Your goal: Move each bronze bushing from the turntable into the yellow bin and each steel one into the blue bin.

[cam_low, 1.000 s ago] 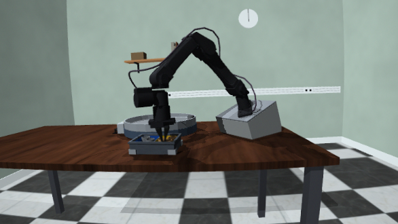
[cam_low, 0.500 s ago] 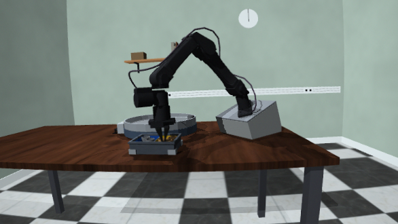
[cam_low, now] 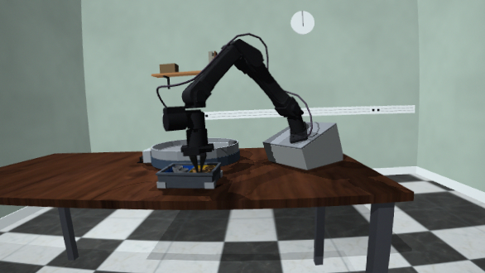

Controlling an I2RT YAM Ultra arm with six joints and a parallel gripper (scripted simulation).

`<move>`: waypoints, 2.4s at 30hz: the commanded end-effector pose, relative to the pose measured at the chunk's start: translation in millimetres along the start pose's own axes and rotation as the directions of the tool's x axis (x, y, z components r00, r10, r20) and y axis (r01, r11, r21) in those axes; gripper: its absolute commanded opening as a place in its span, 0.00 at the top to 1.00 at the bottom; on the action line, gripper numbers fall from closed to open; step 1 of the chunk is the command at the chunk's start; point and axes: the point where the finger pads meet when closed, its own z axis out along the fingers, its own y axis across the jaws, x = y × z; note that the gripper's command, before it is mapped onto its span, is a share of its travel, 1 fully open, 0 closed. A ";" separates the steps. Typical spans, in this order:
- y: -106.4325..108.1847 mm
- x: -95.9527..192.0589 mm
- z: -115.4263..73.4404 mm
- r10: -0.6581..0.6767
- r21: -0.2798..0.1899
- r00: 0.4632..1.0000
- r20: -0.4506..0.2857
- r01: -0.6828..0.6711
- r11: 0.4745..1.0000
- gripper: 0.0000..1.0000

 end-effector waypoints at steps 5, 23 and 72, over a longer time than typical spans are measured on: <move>2.6 4.6 -6.9 -0.005 -0.020 1.000 -0.008 0.005 1.000 1.00; 4.1 4.7 -10.6 -0.001 -0.029 1.000 -0.011 0.001 1.000 1.00; 8.9 5.6 -16.3 -0.001 -0.037 1.000 -0.014 0.000 0.999 1.00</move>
